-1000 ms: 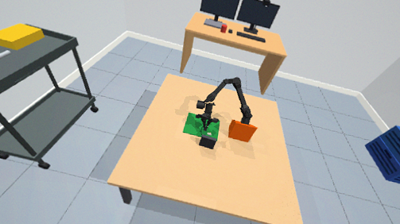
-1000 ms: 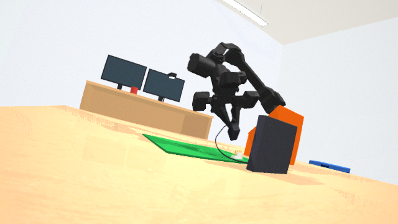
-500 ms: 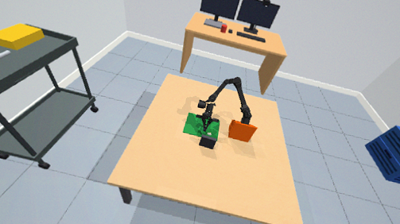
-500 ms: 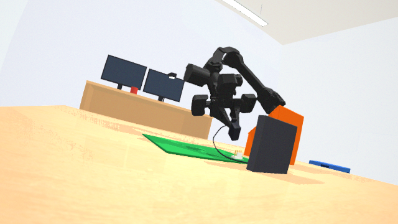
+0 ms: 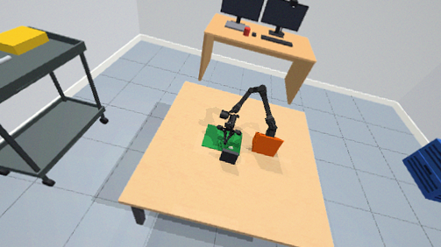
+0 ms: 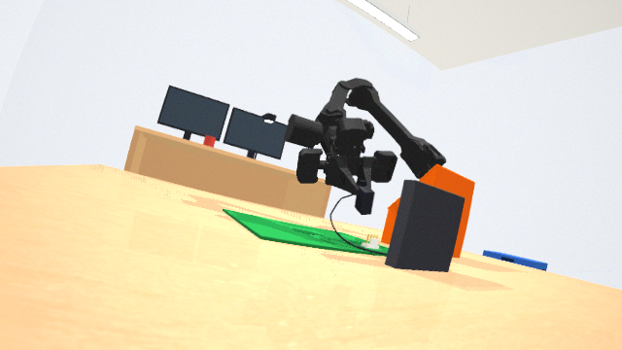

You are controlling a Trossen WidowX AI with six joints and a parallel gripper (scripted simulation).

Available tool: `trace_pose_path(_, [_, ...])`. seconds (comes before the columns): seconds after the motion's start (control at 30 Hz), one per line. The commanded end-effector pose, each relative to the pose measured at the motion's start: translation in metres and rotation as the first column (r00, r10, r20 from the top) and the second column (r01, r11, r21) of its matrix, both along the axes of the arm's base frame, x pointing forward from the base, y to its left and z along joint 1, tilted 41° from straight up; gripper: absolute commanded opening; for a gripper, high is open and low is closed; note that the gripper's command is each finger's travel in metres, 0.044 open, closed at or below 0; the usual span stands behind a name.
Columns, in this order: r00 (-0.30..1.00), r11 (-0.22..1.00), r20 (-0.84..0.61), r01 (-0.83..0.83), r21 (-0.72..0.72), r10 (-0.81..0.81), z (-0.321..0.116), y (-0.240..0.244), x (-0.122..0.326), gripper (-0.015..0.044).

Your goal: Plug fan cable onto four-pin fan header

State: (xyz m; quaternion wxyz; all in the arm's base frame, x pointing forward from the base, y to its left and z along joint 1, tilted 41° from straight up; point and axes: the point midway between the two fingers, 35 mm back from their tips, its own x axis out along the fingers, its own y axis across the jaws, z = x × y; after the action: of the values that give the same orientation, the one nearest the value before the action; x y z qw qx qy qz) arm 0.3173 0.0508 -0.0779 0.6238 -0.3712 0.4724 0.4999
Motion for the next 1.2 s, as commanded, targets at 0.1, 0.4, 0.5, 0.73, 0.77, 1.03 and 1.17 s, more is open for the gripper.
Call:
trace_pose_path(0.1, [0.998,0.995,0.064,-0.025,0.094,0.019,0.006,-0.002,0.001,0.0])
trace_pose_path(0.4, [0.988,0.98,0.148,-0.06,0.189,0.032,0.014,-0.006,0.003,0.0])
trace_pose_path(0.5, [0.983,0.973,0.179,-0.074,0.218,0.035,0.017,-0.007,0.003,0.0])
trace_pose_path(0.73, [0.967,0.955,0.254,-0.111,0.275,0.039,0.024,-0.01,0.003,0.0])
trace_pose_path(0.77, [0.964,0.952,0.264,-0.116,0.282,0.039,0.026,-0.011,0.003,0.0])
trace_pose_path(1.03, [0.936,0.93,0.349,-0.161,0.331,0.038,0.035,-0.015,0.003,0.0])
trace_pose_path(1.17, [0.934,0.928,0.356,-0.165,0.334,0.038,0.036,-0.015,0.003,0.0])
